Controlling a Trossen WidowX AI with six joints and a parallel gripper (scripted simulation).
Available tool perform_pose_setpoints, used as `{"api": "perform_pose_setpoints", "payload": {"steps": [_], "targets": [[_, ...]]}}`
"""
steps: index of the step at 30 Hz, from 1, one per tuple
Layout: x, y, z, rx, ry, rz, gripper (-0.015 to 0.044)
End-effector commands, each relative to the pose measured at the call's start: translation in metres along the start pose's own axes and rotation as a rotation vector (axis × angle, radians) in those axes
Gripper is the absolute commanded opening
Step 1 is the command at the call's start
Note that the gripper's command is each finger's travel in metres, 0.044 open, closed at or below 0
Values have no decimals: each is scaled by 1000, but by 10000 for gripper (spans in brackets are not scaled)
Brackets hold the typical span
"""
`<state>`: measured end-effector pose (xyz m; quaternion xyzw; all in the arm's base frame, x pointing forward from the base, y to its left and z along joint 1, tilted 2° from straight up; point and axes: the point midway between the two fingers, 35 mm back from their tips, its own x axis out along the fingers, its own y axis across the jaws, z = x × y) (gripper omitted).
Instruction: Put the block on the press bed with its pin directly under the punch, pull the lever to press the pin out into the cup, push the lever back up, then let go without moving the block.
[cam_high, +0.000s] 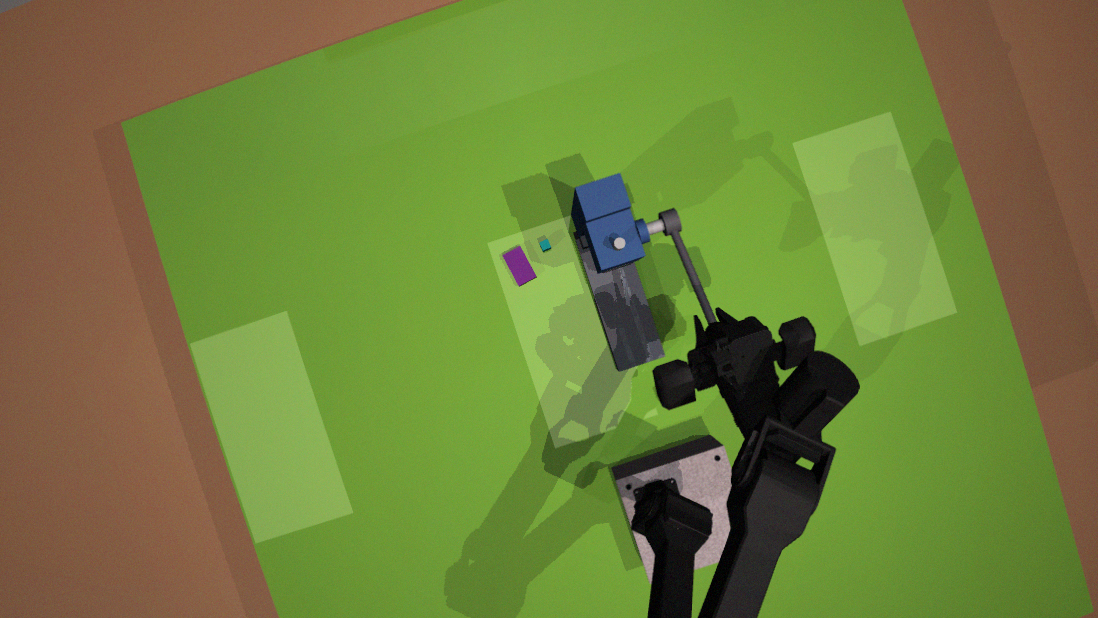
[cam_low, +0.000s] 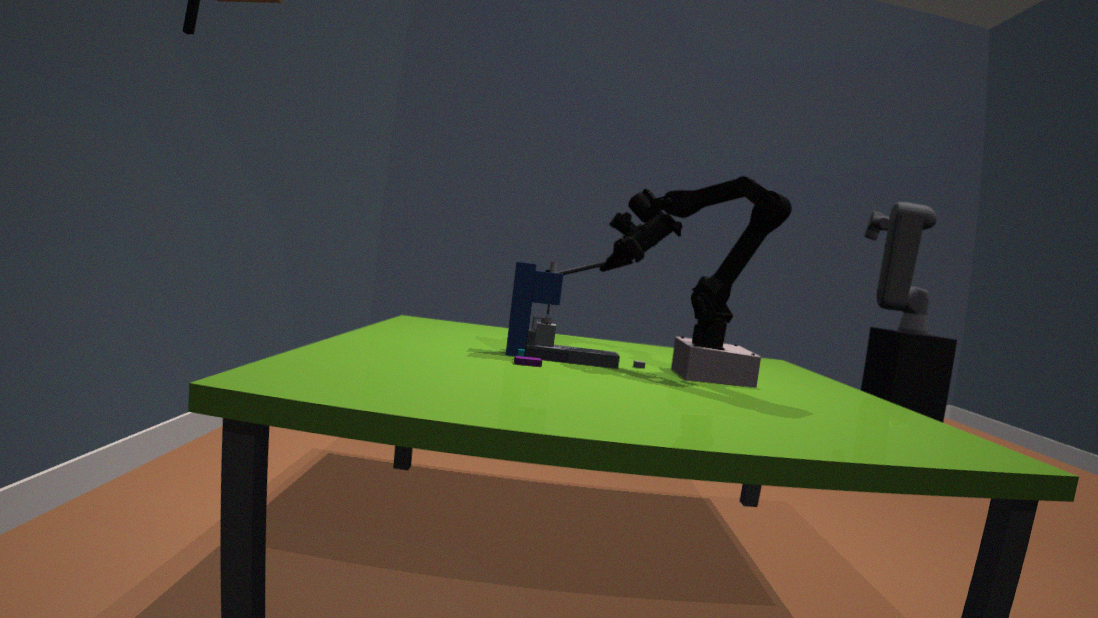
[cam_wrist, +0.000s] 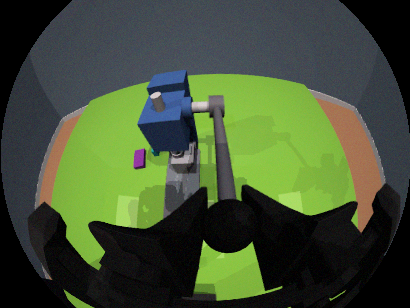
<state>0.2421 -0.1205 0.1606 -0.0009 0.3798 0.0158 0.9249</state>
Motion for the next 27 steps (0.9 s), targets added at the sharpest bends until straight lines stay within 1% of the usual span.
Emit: {"api": "perform_pose_setpoints", "payload": {"steps": [1, 27], "targets": [[6, 0, -12, 11, 24, -1, 0], [13, 0, -23, 11, 25, -1, 0]]}}
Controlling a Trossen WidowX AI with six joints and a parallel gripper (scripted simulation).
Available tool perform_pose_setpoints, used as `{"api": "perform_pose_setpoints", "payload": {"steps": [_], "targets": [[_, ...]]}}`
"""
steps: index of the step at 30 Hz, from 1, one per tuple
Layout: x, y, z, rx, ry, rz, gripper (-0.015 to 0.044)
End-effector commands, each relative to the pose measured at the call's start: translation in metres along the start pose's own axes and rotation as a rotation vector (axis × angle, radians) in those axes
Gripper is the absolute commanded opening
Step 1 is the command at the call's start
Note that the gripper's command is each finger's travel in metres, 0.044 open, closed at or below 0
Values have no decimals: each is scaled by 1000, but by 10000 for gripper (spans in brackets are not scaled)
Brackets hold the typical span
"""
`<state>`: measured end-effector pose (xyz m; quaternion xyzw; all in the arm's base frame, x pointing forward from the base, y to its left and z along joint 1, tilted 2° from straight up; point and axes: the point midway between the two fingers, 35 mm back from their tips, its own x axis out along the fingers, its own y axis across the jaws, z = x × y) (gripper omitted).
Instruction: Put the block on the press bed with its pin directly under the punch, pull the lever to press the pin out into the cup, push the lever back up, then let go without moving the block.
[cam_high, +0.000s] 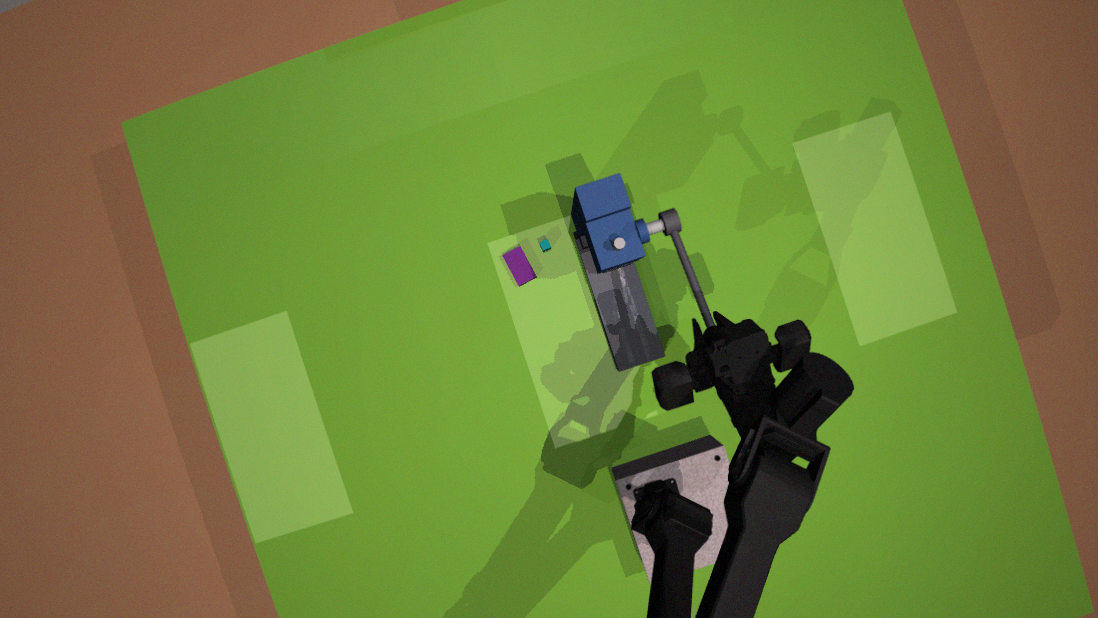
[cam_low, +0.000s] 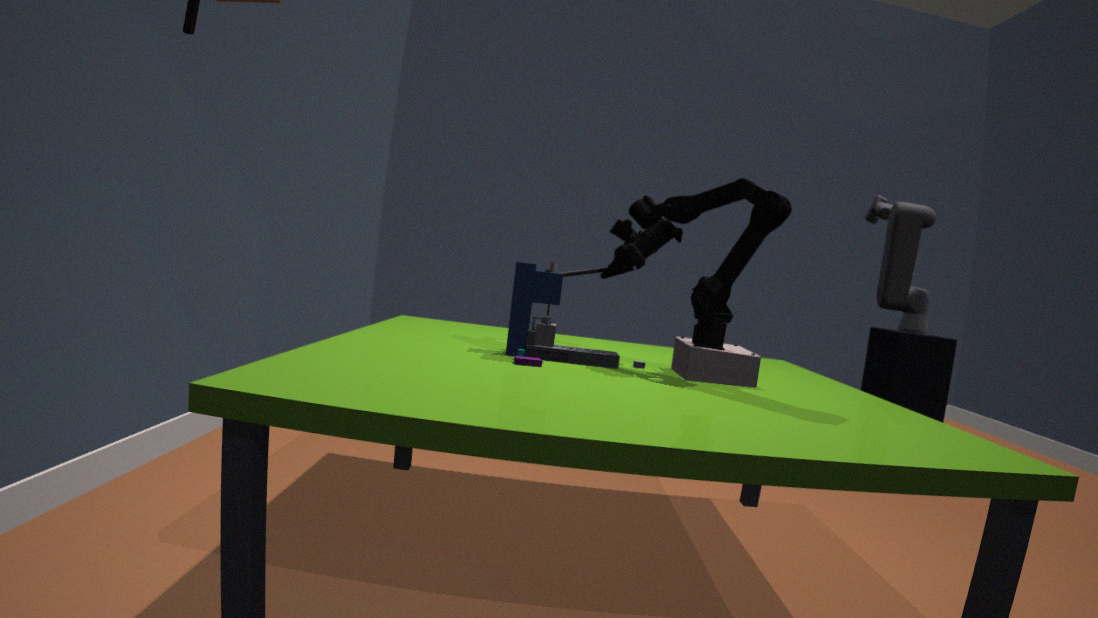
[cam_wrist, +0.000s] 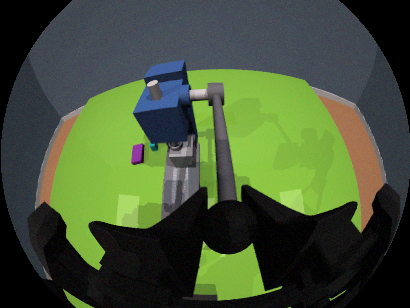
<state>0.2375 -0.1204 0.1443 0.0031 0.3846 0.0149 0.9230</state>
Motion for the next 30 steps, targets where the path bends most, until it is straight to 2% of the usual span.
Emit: {"api": "perform_pose_setpoints", "payload": {"steps": [1, 30], "targets": [[5, 0, -8, 2, 14, -3, 0], [15, 0, -20, 2, 14, -3, 0]]}}
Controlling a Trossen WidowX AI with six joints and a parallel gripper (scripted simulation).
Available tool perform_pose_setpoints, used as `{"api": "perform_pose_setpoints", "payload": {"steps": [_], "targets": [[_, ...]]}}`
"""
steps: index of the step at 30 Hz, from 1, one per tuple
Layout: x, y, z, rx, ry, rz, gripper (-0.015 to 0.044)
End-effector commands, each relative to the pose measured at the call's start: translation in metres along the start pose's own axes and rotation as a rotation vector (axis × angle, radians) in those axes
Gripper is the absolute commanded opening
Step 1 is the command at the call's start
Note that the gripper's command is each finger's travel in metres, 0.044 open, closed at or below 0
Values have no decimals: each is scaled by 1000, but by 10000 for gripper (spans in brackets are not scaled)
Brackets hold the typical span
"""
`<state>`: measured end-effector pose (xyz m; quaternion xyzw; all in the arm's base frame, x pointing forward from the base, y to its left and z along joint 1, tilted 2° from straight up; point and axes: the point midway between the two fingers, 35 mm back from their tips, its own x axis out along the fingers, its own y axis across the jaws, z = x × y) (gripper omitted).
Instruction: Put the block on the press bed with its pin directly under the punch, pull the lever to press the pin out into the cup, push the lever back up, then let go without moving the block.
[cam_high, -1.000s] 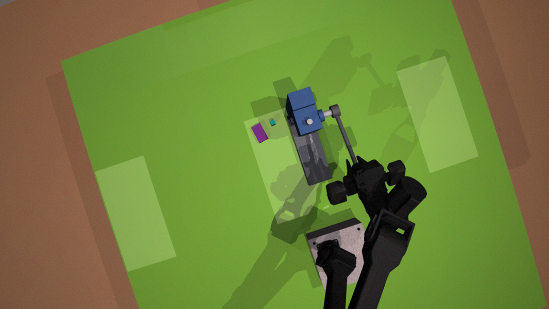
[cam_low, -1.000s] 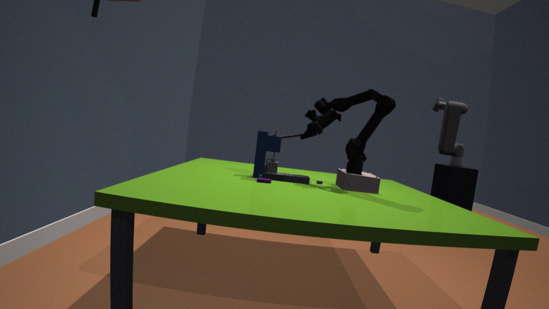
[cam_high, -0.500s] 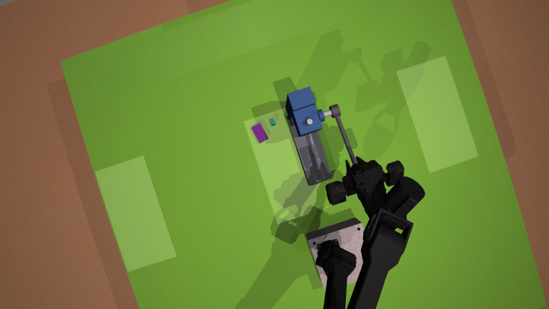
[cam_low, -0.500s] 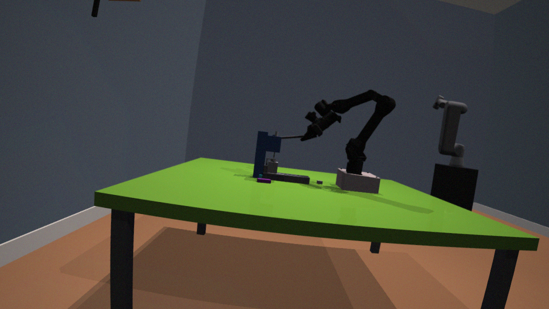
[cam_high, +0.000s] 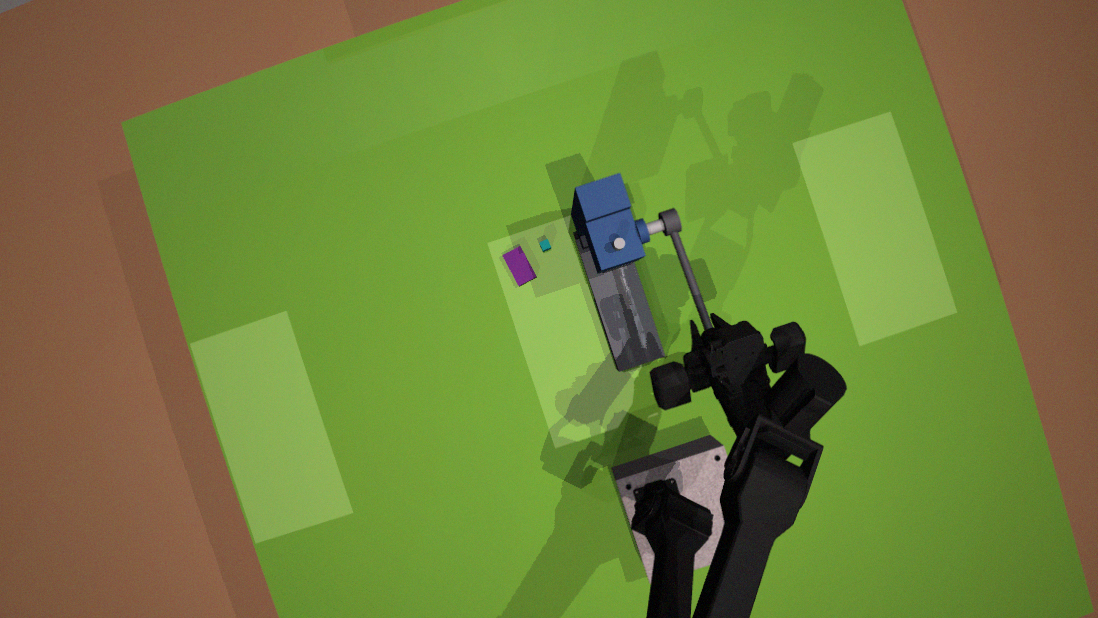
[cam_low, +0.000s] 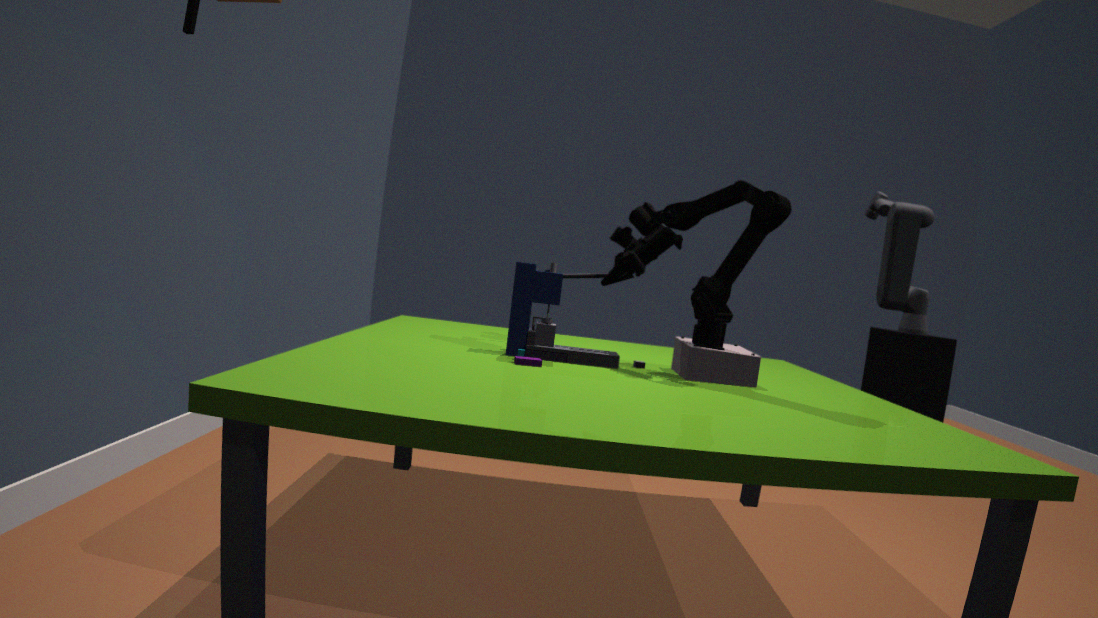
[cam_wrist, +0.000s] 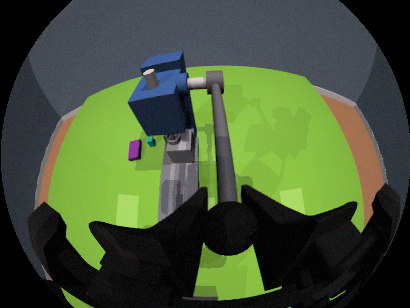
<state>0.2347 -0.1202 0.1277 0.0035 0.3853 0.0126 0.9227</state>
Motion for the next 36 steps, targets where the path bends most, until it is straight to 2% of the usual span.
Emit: {"api": "perform_pose_setpoints", "payload": {"steps": [1, 36], "targets": [[5, 0, -7, 0, 13, 1, 0], [20, 0, -20, 0, 13, 1, 0]]}}
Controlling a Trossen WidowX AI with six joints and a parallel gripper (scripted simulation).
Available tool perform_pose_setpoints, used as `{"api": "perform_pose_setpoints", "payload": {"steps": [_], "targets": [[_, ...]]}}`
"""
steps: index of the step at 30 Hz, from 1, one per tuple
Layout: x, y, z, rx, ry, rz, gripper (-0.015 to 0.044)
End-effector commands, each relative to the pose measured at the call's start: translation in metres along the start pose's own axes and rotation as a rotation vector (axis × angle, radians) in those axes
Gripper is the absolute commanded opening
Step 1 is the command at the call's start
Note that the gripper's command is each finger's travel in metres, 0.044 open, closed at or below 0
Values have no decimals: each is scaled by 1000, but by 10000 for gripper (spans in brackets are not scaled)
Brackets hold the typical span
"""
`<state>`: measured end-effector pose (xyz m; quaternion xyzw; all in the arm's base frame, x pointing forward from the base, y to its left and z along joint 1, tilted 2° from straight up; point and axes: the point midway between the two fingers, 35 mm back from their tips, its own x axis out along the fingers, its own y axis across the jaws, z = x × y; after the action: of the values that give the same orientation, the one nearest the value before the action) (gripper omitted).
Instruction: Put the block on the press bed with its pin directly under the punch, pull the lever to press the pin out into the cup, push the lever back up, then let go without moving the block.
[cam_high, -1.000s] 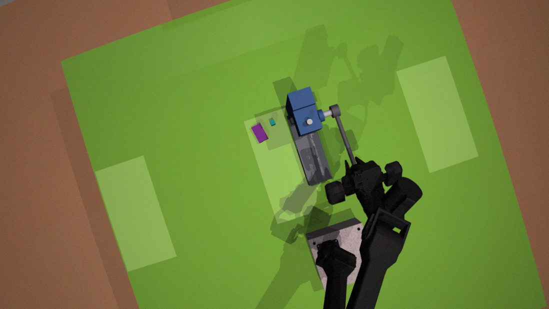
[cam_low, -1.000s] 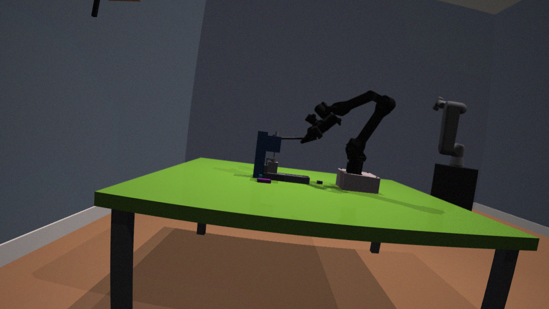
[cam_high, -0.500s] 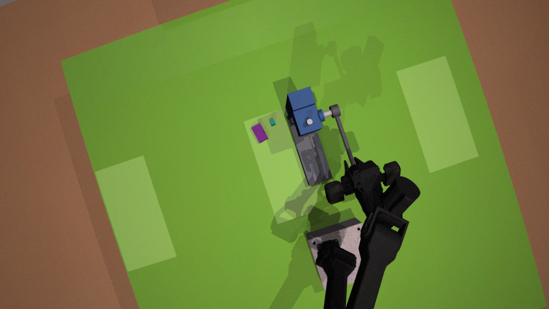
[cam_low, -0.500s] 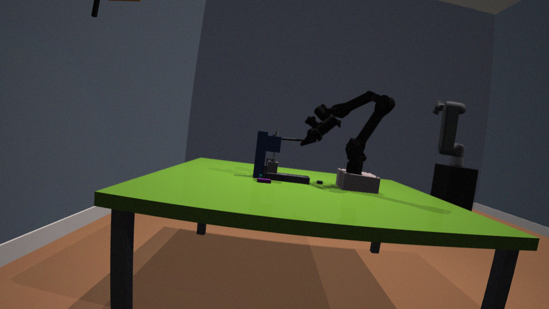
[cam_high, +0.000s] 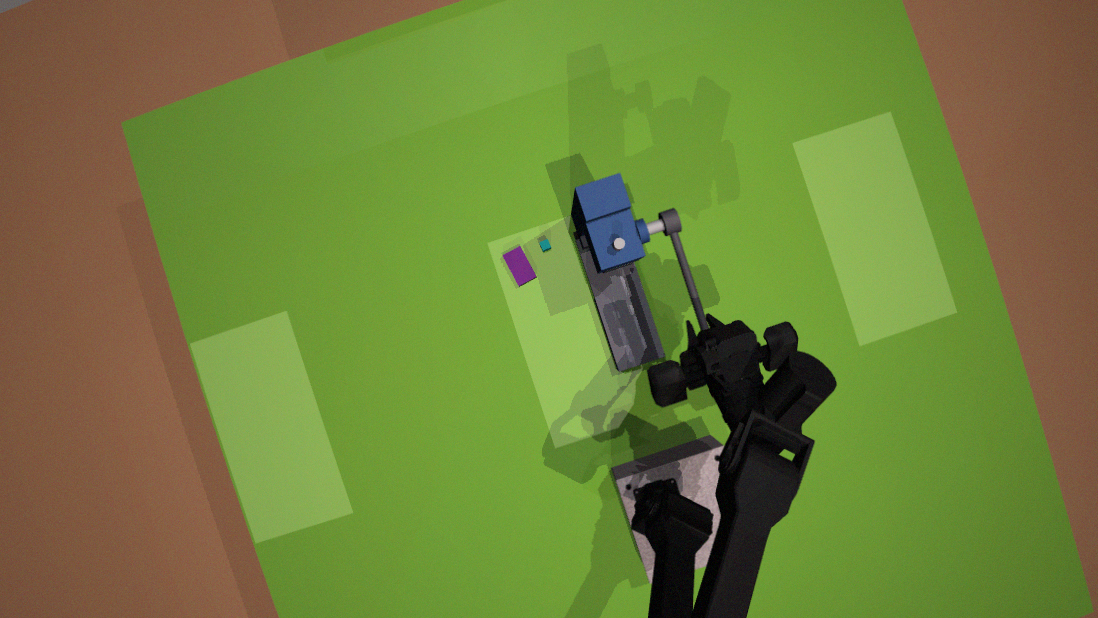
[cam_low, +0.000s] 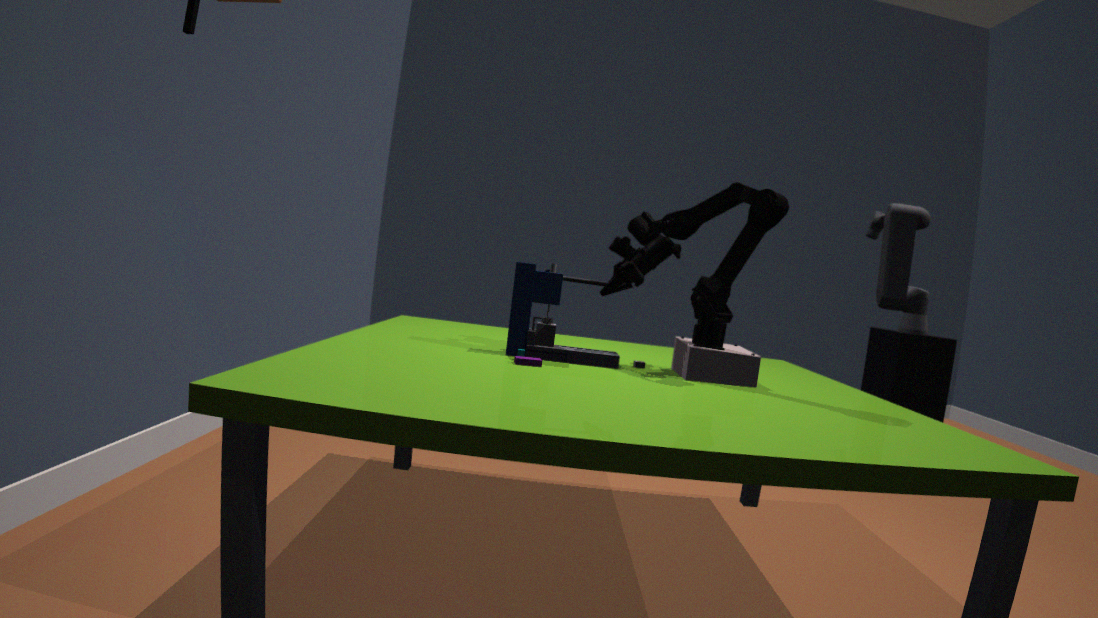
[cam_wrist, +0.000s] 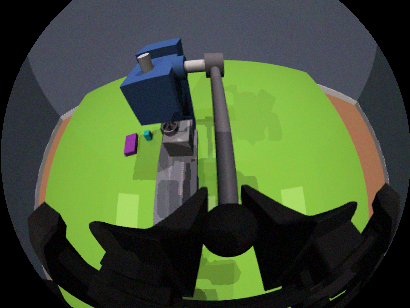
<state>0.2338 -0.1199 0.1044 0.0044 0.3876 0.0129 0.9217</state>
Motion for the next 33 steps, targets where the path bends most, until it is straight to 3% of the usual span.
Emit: {"api": "perform_pose_setpoints", "payload": {"steps": [1, 33], "targets": [[5, 0, -4, -2, 8, 0, 0], [8, 0, -6, -2, 8, 0, 0]]}}
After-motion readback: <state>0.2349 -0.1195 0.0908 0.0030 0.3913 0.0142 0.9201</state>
